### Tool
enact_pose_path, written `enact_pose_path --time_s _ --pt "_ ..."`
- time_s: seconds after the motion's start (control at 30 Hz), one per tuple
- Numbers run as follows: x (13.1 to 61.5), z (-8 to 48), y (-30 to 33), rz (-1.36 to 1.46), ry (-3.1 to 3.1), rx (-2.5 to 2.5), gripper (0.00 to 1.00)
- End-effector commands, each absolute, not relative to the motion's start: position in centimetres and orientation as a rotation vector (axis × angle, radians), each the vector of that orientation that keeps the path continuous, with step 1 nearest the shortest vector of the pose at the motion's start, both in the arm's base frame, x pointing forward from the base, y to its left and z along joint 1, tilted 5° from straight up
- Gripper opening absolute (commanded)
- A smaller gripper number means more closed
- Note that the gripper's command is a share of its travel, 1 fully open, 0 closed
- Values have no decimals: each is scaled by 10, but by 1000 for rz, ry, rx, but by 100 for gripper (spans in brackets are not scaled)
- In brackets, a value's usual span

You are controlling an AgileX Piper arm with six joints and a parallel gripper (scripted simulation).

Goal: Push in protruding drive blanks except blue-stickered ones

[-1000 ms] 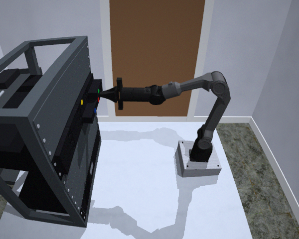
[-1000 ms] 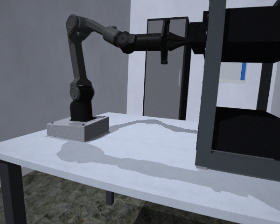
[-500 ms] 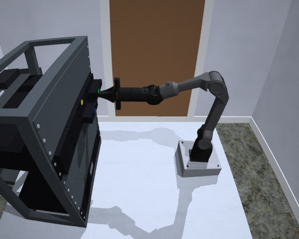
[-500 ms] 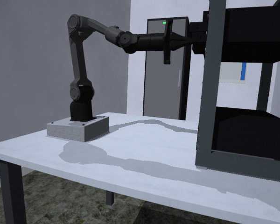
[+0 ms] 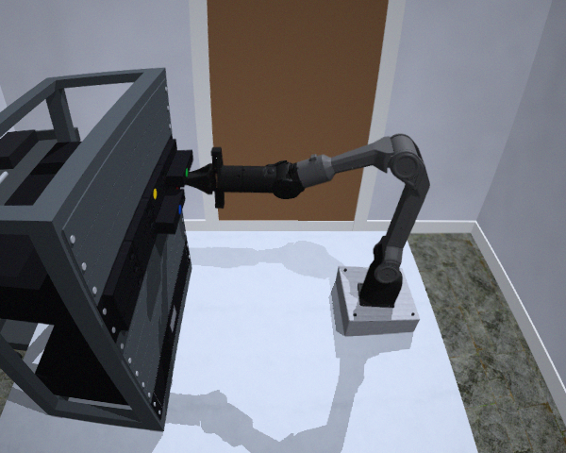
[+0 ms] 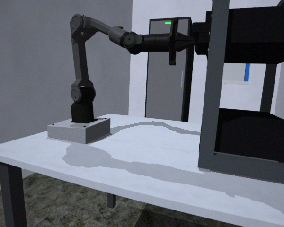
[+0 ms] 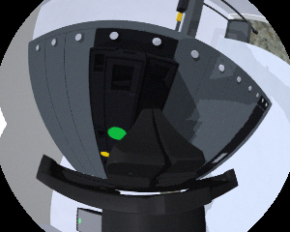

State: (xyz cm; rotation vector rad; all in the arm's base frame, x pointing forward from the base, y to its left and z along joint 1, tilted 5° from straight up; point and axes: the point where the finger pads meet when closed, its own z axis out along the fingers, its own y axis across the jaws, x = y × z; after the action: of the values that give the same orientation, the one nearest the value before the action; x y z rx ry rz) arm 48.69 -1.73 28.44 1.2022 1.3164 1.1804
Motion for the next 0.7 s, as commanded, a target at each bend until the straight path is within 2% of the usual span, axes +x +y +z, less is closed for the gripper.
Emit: enact_pose_path --time_s 0.0,0.67 --pt "489 283 -17 1180 1319 1203 0" --pt "492 282 -17 1180 1319 1203 0"
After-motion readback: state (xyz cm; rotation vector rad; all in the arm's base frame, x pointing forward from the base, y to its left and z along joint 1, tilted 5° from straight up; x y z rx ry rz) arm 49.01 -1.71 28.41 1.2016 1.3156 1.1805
